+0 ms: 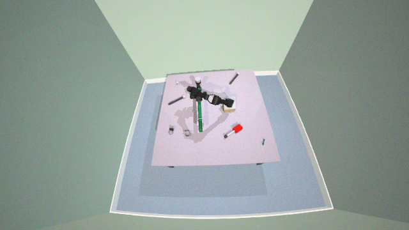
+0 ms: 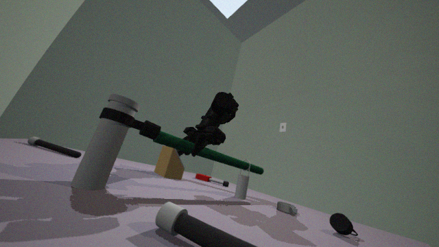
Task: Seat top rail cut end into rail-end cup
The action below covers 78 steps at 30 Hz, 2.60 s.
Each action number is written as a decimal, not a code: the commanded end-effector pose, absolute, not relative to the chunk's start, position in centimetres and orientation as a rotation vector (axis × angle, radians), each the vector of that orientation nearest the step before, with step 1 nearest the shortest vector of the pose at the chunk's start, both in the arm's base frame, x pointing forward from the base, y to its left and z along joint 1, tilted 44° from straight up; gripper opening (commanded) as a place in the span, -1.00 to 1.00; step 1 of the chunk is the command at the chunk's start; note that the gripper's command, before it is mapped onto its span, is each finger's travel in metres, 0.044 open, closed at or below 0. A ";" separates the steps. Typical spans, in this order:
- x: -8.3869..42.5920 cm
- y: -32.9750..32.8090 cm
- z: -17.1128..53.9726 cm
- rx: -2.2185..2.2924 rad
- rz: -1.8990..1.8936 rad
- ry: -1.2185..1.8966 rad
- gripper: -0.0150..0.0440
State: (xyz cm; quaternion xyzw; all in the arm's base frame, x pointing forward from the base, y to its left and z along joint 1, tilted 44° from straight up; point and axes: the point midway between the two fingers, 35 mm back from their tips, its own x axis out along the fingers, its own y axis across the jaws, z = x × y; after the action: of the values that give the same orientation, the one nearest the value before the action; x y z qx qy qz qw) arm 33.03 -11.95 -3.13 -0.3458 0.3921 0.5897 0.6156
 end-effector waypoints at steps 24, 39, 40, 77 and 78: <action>33.6 -13.9 -2.9 -0.808 1.348 0.909 -0.49; 33.5 -14.1 -2.8 -0.808 1.348 0.909 -0.49; 33.5 -14.2 -2.8 -0.808 1.348 0.909 -0.49; 33.4 -11.8 -1.6 -0.783 1.382 0.883 -0.49; 33.4 -11.7 -1.5 -0.783 1.382 0.883 -0.49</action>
State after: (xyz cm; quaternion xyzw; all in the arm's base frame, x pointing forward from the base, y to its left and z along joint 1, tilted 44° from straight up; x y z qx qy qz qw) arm 33.30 -11.80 -2.20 -0.3371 0.3844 0.6024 0.6130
